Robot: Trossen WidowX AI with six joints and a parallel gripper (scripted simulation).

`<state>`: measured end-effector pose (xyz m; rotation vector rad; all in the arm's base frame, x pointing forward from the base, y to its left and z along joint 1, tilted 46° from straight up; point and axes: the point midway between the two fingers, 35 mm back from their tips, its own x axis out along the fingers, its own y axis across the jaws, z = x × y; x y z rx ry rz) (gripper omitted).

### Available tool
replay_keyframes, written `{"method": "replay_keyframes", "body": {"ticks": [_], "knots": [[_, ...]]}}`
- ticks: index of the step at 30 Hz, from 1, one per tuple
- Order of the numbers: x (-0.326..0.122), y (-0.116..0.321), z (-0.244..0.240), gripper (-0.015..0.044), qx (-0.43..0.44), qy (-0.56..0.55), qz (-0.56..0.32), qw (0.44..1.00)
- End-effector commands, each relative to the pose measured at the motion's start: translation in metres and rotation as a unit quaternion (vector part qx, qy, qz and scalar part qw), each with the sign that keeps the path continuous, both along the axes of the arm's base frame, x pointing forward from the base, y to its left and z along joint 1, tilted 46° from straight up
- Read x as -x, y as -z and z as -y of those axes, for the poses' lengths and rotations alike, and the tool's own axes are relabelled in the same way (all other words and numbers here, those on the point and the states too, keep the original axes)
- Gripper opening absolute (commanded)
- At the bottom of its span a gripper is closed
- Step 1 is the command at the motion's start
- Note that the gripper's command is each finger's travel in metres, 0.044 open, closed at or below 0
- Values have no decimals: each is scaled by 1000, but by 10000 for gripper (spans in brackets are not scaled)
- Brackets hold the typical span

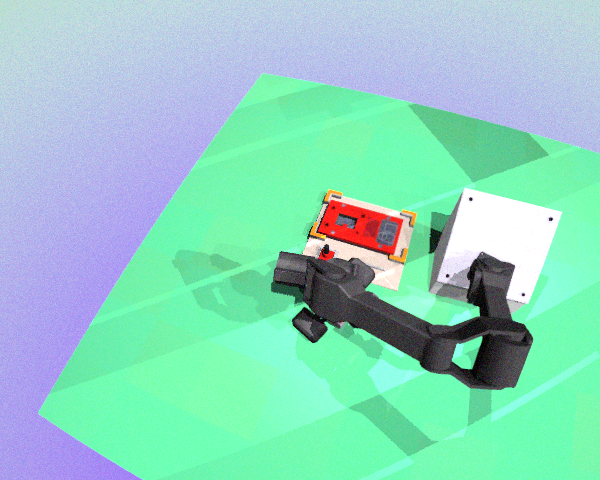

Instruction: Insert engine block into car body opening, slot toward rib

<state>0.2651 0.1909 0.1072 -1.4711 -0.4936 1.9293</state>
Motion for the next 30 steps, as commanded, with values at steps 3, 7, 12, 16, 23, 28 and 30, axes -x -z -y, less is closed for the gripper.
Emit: {"method": "replay_keyframes", "body": {"ticks": [3,7,12,16,23,28,30], "knots": [[0,-1,2,440,-18,-33,39,999],[1,4,7,440,-18,-33,38,999],[3,13,1,440,-18,-33,38,999],[4,17,-3,440,-18,-33,38,999],[6,24,-11,440,-18,-33,38,999],[7,30,-16,440,-18,-33,38,999],[8,32,-19,440,-19,-33,38,999]]}}
